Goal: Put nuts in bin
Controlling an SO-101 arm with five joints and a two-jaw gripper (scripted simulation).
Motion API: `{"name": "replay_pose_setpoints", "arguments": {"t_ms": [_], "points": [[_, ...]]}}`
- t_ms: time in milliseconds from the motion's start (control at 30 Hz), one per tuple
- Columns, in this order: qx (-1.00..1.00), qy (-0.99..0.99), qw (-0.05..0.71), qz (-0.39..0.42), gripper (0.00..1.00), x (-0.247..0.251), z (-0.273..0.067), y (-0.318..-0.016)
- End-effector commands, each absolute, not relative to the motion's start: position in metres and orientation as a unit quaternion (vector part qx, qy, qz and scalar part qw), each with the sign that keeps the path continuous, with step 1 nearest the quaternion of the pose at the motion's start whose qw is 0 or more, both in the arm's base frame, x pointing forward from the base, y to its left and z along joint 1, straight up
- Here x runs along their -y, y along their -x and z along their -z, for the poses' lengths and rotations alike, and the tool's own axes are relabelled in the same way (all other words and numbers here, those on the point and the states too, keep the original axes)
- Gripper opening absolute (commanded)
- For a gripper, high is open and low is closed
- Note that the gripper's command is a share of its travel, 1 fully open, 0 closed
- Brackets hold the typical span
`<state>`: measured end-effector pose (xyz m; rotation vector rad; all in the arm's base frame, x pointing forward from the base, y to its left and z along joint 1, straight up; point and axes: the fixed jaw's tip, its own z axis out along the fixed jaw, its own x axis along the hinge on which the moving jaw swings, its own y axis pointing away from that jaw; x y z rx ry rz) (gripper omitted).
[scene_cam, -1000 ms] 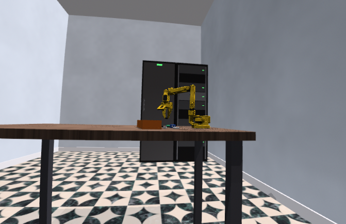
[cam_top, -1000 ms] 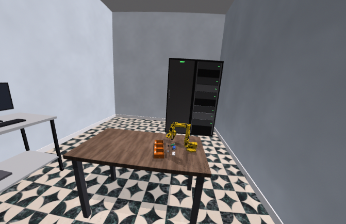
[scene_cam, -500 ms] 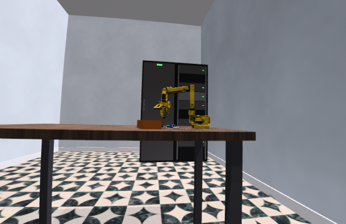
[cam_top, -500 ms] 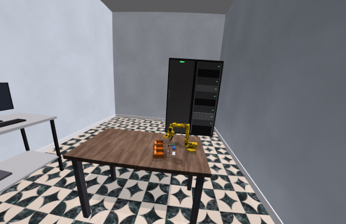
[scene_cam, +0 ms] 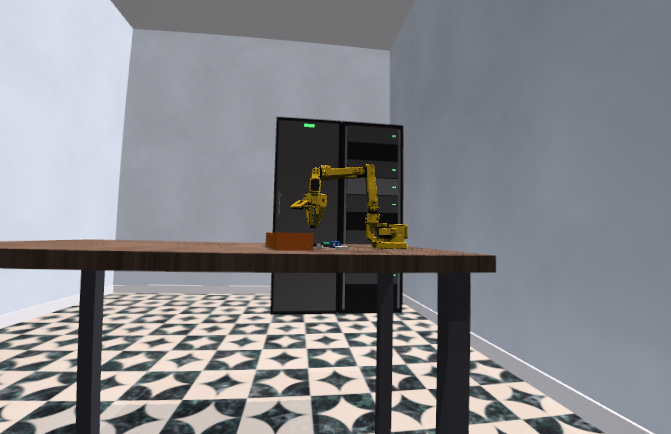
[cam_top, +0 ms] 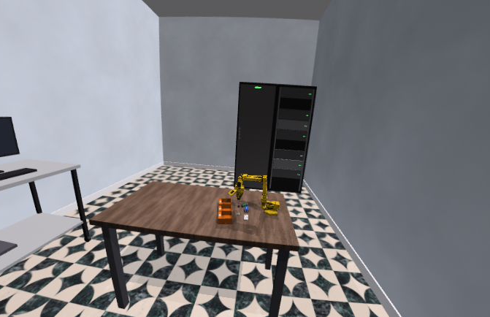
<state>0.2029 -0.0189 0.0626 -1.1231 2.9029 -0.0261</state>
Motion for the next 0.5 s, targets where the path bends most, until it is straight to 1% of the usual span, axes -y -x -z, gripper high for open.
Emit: {"name": "replay_pose_setpoints", "arguments": {"t_ms": [0,233,467], "points": [[-0.933,0.358,0.031,0.016,0.0,0.018,-0.07,-0.208],[-0.937,0.348,0.036,0.017,0.0,0.014,-0.07,-0.211],[-0.95,0.307,0.054,0.019,0.0,-0.001,-0.07,-0.224]]}}
